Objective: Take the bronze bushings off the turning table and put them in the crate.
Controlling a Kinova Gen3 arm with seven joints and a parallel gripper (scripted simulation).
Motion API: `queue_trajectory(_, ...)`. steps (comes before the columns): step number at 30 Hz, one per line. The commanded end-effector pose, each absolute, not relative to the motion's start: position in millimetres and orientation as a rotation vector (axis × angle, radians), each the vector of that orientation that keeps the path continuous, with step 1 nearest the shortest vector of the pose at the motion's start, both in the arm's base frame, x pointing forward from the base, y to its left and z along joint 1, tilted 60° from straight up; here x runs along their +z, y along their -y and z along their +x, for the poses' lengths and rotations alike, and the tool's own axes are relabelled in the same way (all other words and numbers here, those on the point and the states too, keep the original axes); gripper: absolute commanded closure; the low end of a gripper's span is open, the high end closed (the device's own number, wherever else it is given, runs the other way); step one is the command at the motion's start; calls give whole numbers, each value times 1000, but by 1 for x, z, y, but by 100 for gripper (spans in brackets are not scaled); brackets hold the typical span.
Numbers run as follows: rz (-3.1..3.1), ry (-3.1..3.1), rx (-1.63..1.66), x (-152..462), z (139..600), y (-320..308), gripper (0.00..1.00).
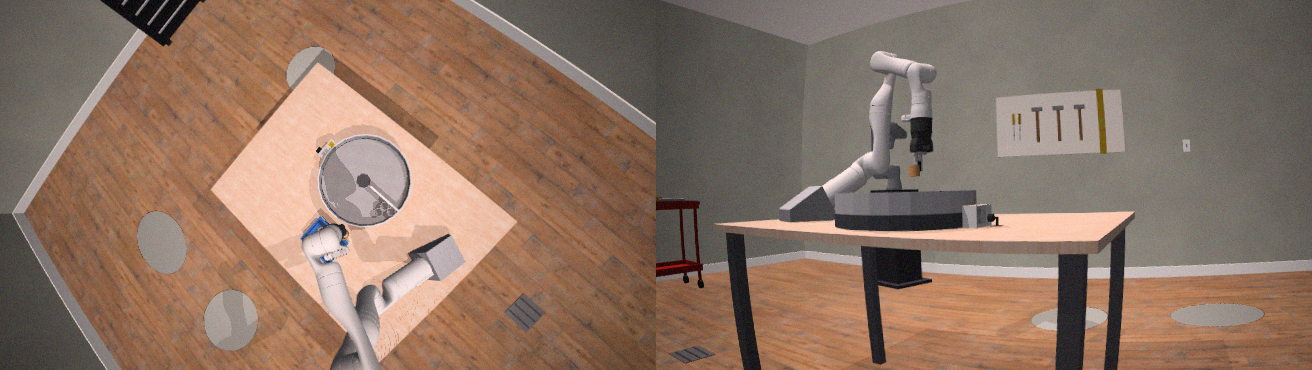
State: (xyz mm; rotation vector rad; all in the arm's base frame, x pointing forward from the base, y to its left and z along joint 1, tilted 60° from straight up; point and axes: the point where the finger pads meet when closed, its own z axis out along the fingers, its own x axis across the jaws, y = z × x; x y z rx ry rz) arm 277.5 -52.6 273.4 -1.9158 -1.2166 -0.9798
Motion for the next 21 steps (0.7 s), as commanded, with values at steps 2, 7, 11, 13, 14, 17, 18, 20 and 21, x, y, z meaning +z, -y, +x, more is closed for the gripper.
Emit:
queue_trajectory(2, -1917, 1216, -981, 284, 280, 48, 100)
queue_trajectory(7, -1917, 1216, -981, 325, 289, 25, 100)
queue_trajectory(11, -1917, 1216, -981, 325, 289, 25, 100)
queue_trajectory(13, -1917, 1216, -981, 325, 289, 25, 100)
queue_trajectory(14, -1917, 1216, -981, 325, 289, 25, 100)
queue_trajectory(17, -1917, 1216, -981, 325, 289, 25, 100)
queue_trajectory(18, -1917, 1216, -981, 325, 289, 25, 100)
queue_trajectory(20, -1917, 1216, -981, 345, 294, 14, 100)
queue_trajectory(21, -1917, 1216, -981, 355, 296, 9, 100)
